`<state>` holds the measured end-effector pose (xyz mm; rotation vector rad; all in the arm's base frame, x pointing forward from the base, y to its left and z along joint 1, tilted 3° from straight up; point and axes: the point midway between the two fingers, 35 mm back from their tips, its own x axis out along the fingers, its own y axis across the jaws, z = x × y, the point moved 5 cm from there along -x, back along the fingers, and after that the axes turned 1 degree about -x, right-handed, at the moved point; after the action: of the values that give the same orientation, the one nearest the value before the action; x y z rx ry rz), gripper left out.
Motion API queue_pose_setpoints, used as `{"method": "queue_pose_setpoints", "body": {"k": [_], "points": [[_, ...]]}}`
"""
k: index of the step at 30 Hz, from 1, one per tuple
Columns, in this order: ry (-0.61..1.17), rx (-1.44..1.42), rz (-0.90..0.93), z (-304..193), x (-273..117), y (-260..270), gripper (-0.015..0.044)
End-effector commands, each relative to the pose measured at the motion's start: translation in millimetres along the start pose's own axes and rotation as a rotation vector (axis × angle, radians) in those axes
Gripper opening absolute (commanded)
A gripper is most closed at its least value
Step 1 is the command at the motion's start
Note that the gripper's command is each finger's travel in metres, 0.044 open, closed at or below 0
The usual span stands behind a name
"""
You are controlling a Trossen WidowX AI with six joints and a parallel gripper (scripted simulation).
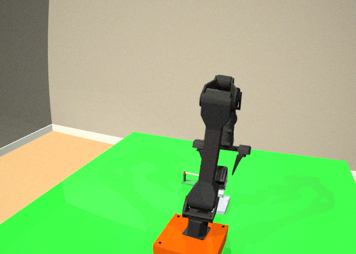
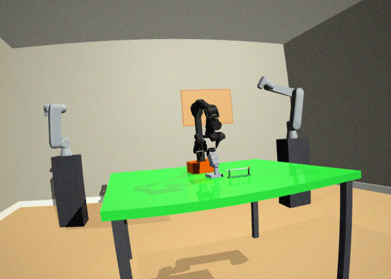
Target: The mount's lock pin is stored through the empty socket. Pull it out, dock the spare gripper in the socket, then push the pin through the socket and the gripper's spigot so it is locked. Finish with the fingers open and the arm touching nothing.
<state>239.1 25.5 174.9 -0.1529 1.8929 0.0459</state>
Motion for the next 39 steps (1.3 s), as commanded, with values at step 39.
{"method": "queue_pose_setpoints", "body": {"k": [39], "points": [[-0.228,0.001,0.004,-36,-49,40,0.0309]]}}
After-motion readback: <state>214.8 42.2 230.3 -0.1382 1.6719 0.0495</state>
